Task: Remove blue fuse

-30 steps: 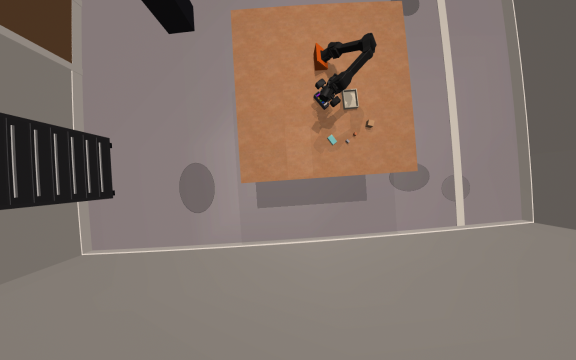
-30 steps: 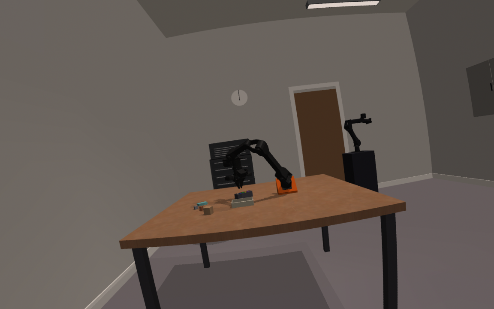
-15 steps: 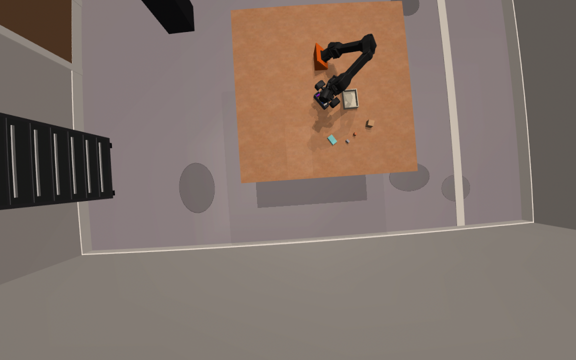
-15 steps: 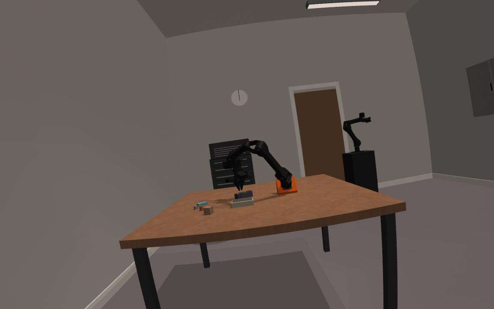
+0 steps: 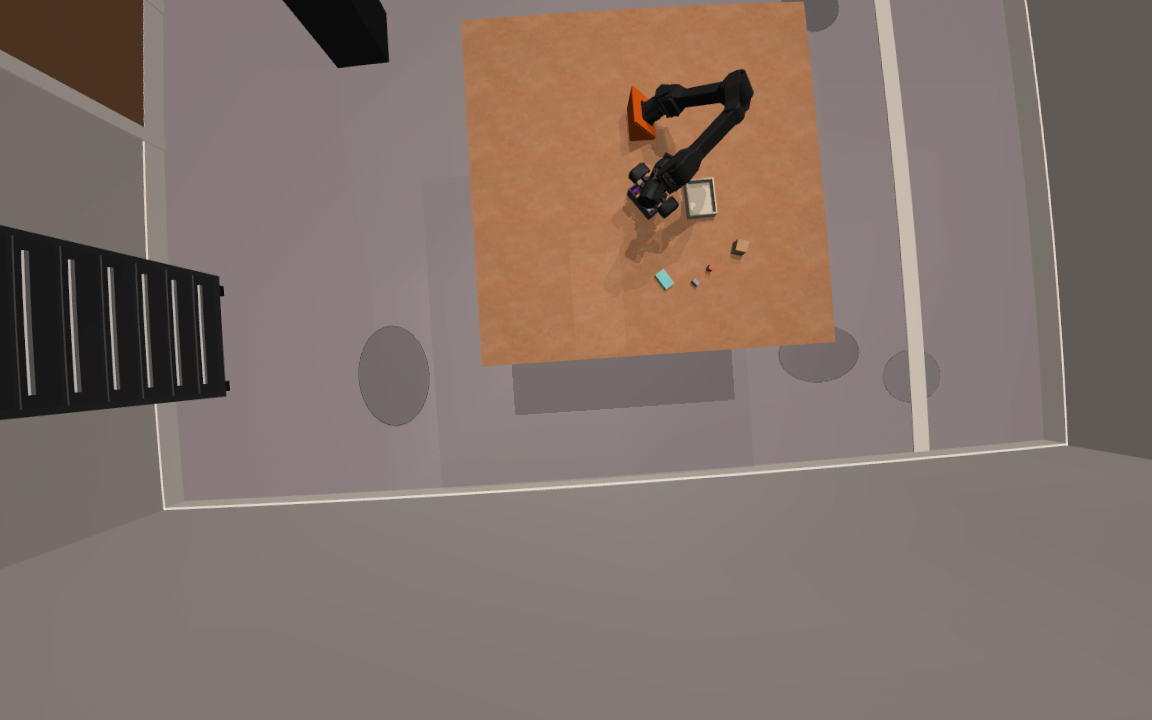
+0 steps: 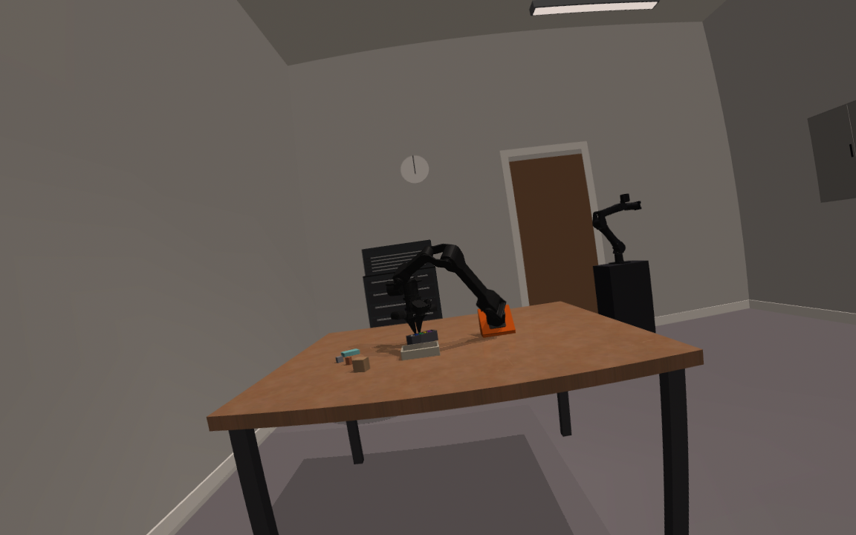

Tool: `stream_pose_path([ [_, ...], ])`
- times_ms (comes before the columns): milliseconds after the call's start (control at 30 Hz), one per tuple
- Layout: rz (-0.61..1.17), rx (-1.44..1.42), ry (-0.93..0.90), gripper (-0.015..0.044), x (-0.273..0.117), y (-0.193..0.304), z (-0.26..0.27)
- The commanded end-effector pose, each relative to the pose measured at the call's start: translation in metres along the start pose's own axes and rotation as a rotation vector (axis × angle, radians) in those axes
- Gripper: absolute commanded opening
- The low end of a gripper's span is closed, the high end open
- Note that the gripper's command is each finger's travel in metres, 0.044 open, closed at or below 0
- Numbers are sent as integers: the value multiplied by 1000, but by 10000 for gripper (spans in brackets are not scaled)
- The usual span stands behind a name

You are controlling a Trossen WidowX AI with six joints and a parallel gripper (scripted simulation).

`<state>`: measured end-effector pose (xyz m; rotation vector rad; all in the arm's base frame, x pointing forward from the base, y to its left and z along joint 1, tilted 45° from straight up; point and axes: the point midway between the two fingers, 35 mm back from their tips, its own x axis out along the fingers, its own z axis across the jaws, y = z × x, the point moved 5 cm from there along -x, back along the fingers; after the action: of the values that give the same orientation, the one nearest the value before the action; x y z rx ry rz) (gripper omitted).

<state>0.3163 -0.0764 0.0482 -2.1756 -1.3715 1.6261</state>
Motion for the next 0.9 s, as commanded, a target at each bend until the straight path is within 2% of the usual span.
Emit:
stream_pose_path([
  [0, 0, 6, 5, 74, 1, 0, 0],
  [767, 0, 6, 5, 74, 11, 0, 0],
  [867, 0, 0, 0, 54, 10, 0, 0],
])
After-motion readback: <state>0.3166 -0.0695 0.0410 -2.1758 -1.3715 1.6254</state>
